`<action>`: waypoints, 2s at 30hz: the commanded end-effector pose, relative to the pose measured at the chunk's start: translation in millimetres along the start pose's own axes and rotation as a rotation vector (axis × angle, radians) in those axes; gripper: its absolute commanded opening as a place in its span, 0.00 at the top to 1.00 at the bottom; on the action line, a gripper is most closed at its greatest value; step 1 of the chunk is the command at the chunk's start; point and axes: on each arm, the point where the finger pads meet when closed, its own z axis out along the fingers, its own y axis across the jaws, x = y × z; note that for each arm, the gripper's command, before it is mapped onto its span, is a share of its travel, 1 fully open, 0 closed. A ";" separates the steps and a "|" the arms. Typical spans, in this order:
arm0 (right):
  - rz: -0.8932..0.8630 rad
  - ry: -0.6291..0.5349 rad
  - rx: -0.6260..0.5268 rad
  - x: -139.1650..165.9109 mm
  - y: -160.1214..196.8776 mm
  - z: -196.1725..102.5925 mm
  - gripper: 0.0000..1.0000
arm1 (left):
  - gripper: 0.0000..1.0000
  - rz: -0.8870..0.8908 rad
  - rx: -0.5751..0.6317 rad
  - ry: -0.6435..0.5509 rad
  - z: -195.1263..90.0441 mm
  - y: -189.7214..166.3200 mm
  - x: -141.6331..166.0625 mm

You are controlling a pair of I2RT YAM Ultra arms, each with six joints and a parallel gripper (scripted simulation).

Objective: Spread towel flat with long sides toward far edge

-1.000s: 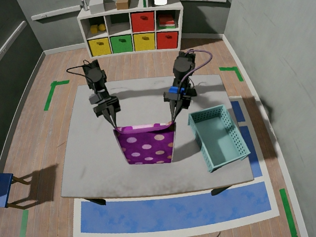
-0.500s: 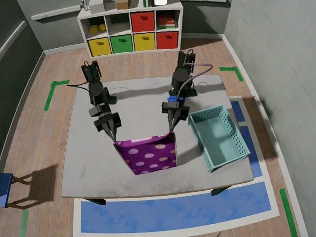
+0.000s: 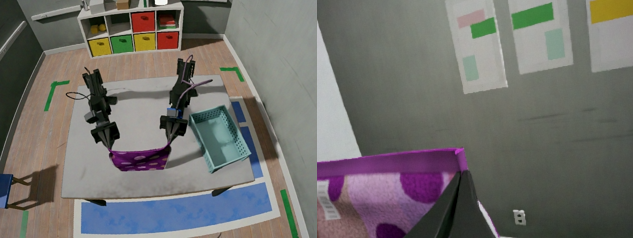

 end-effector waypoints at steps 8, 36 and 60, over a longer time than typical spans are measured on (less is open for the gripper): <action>-0.001 -0.169 0.008 -49.3 -4.3 4.1 1.00 | 1.00 0.010 -0.010 -0.227 6.5 5.6 -46.0; 0.000 0.041 0.008 5.9 -4.3 -11.4 1.00 | 1.00 0.009 -0.010 -0.032 -7.6 5.7 0.3; -0.001 0.001 0.008 -11.3 -4.2 -10.6 1.00 | 1.00 0.009 -0.010 -0.034 -7.9 5.7 -1.1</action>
